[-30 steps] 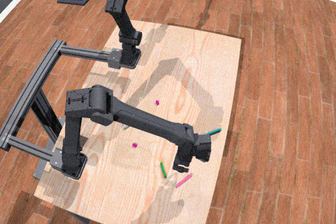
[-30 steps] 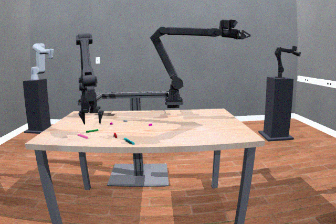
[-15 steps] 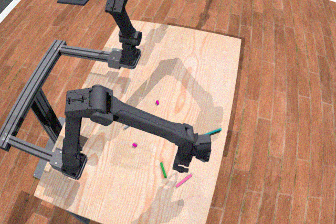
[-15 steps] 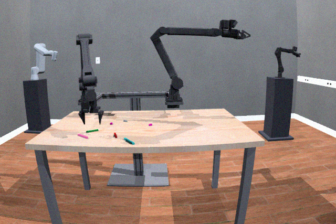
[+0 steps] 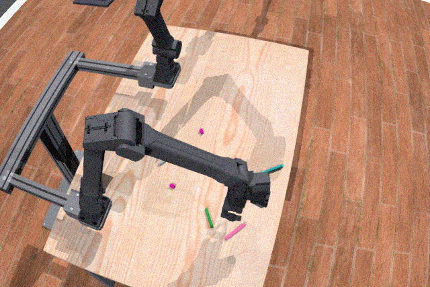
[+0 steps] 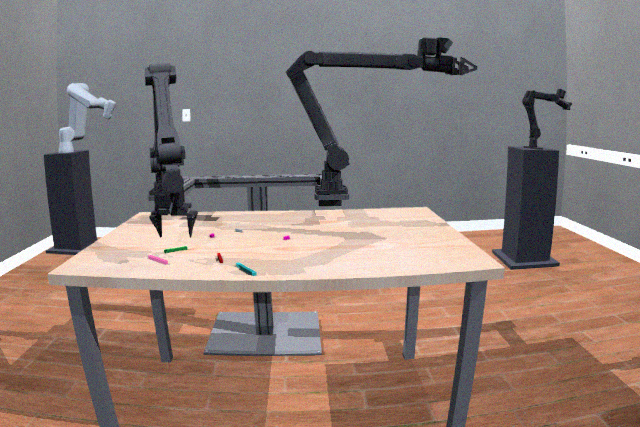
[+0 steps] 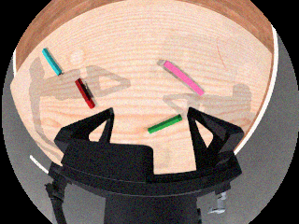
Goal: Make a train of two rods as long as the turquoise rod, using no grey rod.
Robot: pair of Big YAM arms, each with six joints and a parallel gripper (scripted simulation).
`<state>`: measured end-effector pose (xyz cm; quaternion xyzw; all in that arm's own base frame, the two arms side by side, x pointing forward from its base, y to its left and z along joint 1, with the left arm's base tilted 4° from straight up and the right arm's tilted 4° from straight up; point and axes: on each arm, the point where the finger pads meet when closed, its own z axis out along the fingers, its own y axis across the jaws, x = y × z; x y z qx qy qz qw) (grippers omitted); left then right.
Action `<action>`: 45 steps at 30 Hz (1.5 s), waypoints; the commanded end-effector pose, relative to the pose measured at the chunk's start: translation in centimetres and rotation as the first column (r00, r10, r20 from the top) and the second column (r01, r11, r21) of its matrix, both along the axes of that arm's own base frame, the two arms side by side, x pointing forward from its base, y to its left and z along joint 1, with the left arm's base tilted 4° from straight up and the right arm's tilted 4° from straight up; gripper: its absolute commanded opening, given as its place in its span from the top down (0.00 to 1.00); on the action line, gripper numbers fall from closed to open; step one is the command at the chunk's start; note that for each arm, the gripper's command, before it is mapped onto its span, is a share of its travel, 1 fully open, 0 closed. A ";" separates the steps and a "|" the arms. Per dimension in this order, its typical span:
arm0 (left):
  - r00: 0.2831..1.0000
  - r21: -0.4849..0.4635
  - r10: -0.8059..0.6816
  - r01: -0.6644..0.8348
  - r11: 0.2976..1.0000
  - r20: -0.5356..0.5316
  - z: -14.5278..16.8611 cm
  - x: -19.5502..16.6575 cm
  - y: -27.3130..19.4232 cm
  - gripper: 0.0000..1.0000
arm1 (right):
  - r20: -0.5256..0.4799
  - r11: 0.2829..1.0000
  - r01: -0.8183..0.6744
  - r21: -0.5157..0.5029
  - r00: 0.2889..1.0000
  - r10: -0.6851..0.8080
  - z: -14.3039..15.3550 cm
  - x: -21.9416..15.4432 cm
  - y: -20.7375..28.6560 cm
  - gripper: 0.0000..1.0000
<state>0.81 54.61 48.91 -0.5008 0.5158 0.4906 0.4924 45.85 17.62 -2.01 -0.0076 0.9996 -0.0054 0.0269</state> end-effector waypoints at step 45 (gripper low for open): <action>1.000 0.041 0.008 -0.009 0.999 0.014 1.6 -0.3 -0.4 0.00 | 0.030 0.971 0.235 0.049 0.971 -0.236 -0.3 -20.5 7.0 0.00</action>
